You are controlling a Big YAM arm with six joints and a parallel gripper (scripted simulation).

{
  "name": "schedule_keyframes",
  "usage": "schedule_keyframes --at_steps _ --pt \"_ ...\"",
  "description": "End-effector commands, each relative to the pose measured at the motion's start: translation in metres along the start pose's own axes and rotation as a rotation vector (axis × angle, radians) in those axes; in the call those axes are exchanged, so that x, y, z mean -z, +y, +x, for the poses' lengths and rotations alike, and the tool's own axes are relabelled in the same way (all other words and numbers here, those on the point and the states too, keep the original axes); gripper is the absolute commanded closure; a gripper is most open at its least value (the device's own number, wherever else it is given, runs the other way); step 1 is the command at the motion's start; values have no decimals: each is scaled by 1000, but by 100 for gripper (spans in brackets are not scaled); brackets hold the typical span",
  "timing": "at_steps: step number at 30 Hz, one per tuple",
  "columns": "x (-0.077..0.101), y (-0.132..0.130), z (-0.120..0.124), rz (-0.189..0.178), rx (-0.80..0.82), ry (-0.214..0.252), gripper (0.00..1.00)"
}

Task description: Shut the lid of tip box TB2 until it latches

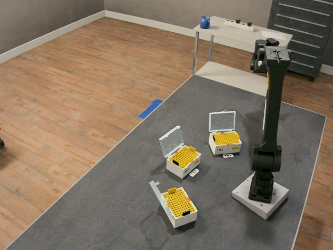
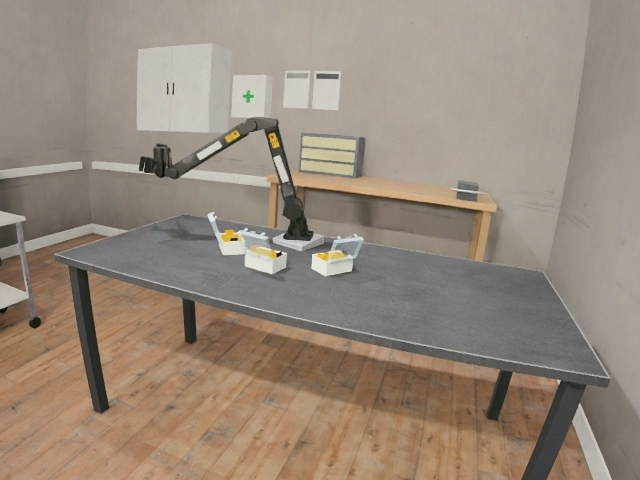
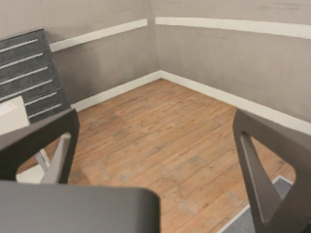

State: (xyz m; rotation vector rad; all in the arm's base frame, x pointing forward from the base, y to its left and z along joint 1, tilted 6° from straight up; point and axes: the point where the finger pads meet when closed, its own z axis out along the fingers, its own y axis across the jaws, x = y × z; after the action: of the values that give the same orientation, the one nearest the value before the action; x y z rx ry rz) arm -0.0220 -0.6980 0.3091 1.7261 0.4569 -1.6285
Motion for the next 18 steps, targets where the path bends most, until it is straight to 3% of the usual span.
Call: schedule_keyframes --at_steps 1,17,18 --pt "-1 3 -16 -1 -24 -18 0" --pt "-1 3 -16 -1 -24 -18 0" --pt "0 -1 -32 -22 2 -13 0"
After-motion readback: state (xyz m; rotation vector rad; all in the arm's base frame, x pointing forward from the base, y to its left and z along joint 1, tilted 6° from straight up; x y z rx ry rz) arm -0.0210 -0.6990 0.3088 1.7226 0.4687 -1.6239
